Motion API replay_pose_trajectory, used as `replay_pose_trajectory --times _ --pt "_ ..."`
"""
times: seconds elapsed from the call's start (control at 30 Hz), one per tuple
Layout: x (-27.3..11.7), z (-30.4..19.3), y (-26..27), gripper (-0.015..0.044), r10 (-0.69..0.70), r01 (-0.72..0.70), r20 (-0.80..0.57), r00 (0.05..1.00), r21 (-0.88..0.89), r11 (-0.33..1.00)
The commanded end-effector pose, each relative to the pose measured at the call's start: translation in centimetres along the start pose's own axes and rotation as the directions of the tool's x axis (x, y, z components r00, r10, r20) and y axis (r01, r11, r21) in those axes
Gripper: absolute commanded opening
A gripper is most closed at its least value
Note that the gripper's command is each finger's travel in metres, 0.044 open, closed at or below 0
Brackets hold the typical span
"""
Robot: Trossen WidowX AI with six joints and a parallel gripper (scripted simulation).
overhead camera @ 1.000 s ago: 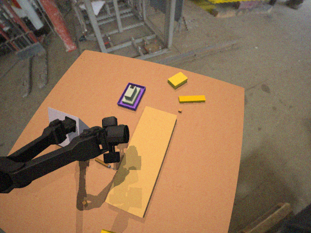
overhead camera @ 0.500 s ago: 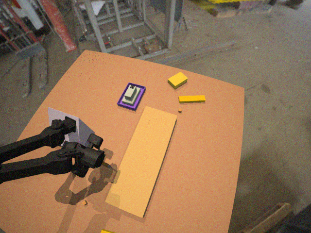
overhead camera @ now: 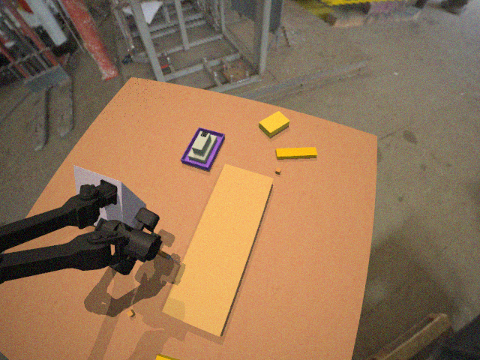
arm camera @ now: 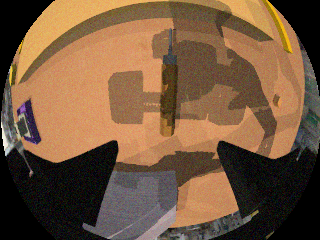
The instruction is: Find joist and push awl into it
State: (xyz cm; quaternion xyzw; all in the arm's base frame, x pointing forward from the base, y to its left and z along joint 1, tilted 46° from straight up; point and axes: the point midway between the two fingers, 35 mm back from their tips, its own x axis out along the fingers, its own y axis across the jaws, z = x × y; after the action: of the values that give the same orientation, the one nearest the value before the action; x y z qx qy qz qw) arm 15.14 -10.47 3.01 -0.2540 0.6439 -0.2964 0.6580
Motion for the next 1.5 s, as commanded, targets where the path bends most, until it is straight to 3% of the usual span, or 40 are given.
replay_pose_trajectory --times 0.0,1.1,1.47 --pt "0.4 0.1 0.0 0.044 -0.003 0.003 -0.003 1.0 0.0 1.0" --pt "5.0 0.4 -0.1 0.044 -0.007 0.007 -0.003 1.0 -0.001 1.0" --pt "5.0 0.4 -0.1 0.0151 -0.007 0.007 -0.003 1.0 -0.001 1.0"
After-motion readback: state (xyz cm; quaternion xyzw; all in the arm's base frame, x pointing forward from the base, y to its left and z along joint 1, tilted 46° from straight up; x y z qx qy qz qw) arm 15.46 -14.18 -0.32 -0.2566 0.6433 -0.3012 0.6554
